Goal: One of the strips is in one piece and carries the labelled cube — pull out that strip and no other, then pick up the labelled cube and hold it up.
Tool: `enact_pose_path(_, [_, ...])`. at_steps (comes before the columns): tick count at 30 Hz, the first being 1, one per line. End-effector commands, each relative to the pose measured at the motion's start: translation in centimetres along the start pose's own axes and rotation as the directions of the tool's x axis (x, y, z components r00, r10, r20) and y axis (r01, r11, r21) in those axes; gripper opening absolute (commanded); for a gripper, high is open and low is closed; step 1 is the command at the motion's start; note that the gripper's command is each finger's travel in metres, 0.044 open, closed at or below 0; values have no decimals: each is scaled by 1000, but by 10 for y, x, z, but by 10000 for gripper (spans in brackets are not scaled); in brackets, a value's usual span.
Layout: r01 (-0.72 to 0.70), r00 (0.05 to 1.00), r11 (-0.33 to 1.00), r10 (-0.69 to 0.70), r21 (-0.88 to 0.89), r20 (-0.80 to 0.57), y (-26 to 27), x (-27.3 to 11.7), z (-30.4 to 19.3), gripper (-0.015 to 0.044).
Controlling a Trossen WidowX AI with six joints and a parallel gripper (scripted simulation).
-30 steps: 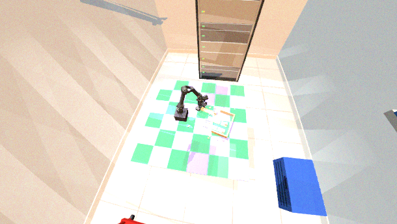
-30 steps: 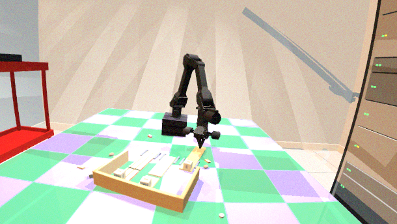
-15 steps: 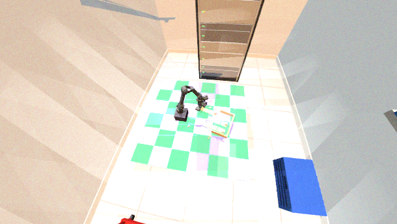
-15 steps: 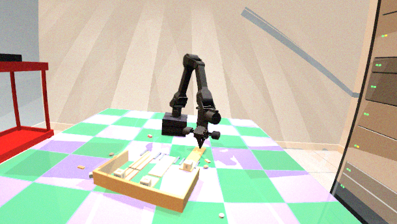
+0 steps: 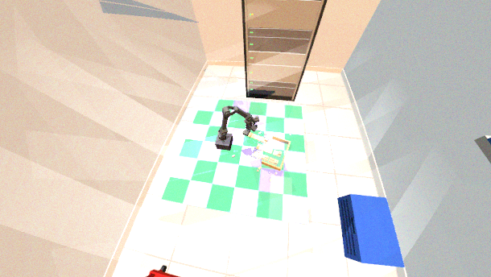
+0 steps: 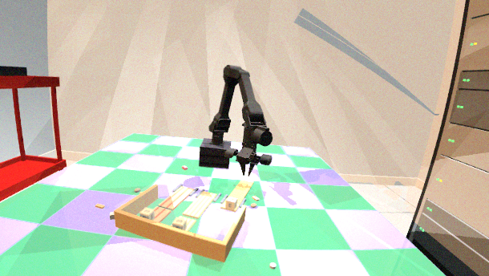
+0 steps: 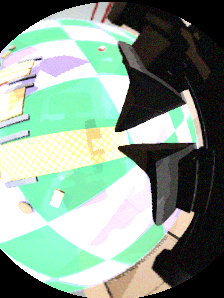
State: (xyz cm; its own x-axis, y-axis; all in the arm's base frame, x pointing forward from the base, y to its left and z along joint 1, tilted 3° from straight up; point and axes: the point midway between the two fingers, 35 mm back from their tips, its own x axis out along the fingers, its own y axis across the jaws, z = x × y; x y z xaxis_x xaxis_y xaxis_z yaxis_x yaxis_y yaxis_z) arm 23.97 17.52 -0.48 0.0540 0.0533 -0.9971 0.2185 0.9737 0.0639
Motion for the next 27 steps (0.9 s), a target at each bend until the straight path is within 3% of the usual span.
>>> enact_pose_path(1, [-5,1000,1000,5,13,1,1,-3,17,184])
enact_pose_path(11, [-5,1000,1000,5,13,3,2,-6,49,440])
enact_pose_path(27, [-5,1000,1000,5,13,7,4,-12,100,440])
